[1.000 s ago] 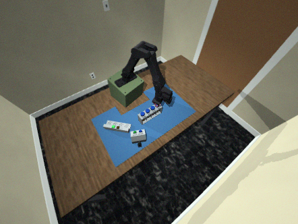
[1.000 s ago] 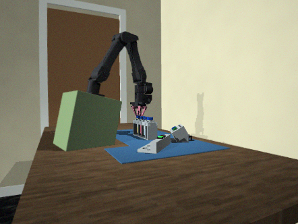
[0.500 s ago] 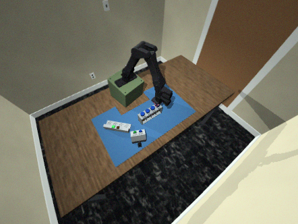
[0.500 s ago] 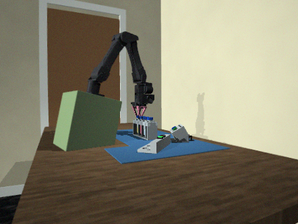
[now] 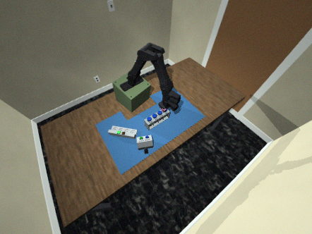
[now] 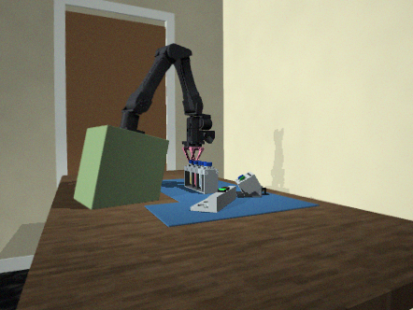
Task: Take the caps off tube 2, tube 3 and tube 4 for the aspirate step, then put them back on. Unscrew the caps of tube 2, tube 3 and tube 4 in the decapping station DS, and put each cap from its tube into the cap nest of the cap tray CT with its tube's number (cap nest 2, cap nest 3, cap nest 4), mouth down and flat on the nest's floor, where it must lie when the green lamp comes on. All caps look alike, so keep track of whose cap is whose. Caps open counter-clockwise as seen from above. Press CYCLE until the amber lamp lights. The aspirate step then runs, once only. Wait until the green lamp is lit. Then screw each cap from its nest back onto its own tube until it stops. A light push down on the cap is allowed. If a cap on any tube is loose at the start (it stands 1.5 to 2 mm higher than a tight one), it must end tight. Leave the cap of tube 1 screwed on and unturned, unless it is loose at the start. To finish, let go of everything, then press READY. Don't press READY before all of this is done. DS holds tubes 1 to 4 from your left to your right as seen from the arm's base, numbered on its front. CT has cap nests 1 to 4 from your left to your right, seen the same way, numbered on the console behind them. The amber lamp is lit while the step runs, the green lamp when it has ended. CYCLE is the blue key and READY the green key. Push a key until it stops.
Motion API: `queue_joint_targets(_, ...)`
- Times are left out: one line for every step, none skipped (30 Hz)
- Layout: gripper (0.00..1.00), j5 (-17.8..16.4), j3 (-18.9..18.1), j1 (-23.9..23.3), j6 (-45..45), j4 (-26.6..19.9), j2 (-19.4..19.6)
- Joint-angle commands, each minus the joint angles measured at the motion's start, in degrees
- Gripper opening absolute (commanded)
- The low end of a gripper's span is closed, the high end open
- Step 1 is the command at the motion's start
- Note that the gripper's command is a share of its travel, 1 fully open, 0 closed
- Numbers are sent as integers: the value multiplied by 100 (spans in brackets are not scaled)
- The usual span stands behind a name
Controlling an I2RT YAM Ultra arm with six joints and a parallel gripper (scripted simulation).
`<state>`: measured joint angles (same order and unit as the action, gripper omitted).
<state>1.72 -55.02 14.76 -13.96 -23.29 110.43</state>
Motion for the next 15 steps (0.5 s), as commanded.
queue_joint_targets(49,1,-52,-1,-13,42,-41)
queue_joint_targets(49,1,-52,-1,-14,42,-41)
queue_joint_targets(49,1,-54,0,463,33,-48)
queue_joint_targets(49,1,-55,1,939,23,-57)
queue_joint_targets(49,1,-56,0,1418,15,-64)
queue_joint_targets(49,1,-56,0,1895,15,-64)
queue_joint_targets(49,1,-56,0,1895,15,-64)
queue_joint_targets(49,1,-56,0,1895,15,-64)
queue_joint_targets(49,0,-56,0,2373,15,-64)
queue_joint_targets(49,0,-56,0,2850,15,-64)
queue_joint_targets(49,1,-61,1,3239,9,-62)
queue_joint_targets(49,0,-56,0,3327,15,-64)
queue_joint_targets(49,0,-56,1,3804,15,-64)
queue_joint_targets(49,0,-56,0,3805,15,-64)
queue_joint_targets(49,0,-56,0,4282,15,-64)
